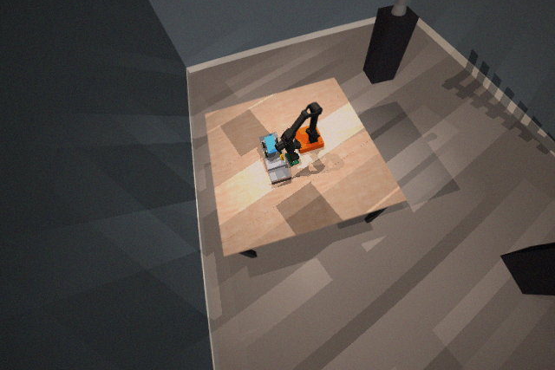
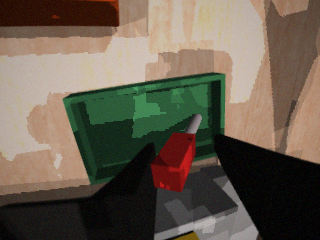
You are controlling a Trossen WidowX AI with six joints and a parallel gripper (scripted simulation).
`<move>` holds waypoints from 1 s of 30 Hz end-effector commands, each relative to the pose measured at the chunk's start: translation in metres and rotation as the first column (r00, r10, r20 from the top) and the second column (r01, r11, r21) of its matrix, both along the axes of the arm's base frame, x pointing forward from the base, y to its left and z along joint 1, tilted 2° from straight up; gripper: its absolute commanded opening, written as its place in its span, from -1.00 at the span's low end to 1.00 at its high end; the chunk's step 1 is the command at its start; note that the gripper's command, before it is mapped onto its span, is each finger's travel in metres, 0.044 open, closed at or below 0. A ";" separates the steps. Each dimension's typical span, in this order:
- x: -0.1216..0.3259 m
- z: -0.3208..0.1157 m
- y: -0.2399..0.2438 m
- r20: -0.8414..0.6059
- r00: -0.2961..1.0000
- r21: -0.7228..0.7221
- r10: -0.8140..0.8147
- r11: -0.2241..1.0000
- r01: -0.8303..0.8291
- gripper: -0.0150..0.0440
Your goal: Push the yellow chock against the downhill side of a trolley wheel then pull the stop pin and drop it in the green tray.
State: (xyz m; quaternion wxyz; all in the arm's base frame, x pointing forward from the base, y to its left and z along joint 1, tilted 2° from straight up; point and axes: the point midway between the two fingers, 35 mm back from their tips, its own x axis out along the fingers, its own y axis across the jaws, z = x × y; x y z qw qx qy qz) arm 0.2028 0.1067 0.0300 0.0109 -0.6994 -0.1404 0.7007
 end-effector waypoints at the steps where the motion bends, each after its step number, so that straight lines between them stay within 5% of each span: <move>1: 0.000 -0.002 -0.002 -0.002 1.000 0.005 0.003 1.000 -0.003 0.15; 30: 0.004 -0.013 -0.017 -0.002 1.000 0.003 0.003 1.000 -0.003 0.15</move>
